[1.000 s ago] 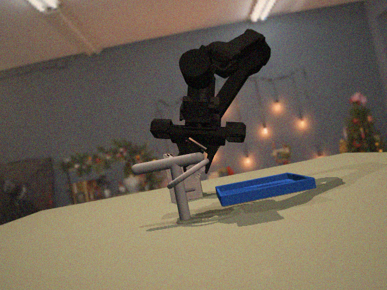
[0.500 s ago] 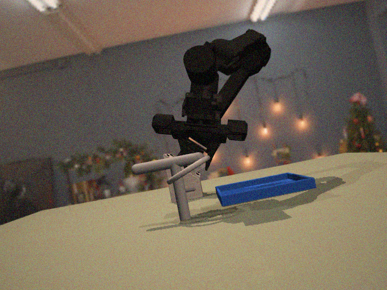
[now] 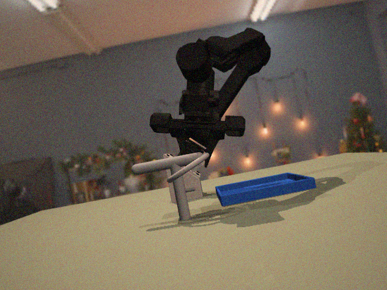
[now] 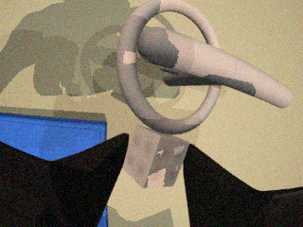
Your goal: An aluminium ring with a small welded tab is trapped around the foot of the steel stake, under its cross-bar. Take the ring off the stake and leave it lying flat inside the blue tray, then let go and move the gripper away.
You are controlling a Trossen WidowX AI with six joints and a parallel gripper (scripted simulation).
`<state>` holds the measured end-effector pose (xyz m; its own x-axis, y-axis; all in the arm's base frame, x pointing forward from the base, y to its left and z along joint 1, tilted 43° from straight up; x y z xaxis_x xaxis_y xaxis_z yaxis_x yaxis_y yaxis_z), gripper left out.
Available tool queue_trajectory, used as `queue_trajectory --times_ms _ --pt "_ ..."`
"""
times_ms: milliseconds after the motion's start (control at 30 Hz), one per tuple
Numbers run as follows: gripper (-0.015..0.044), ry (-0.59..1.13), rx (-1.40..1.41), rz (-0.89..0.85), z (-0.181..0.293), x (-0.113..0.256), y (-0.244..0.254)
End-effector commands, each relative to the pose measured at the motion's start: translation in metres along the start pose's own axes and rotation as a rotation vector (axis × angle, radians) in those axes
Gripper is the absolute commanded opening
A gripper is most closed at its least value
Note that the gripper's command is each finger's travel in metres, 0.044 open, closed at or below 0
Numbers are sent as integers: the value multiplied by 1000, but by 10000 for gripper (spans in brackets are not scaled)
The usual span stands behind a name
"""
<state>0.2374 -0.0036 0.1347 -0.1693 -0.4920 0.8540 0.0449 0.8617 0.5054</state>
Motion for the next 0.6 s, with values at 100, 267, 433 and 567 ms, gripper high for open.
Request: queue_trajectory --times_ms 100,267,433,567 --pt "0 -6 -12 -30 -3 5 -9" --pt "0 -6 -13 -35 -3 5 -10" --pt "0 -6 -13 -35 -3 5 -10" --pt "0 -5 -16 -47 -3 5 -13"
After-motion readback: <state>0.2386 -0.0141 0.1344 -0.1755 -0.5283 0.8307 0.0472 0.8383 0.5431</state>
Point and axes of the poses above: the point midway between the two fingers, 35 mm back from their tips, its own x axis back along the fingers, its own y axis across the jaws, z = x × y, the point moved 9 cm from there along x, back along the fingers, and after that the axes turned 6 degrees about -x, right-handed, at the moved point
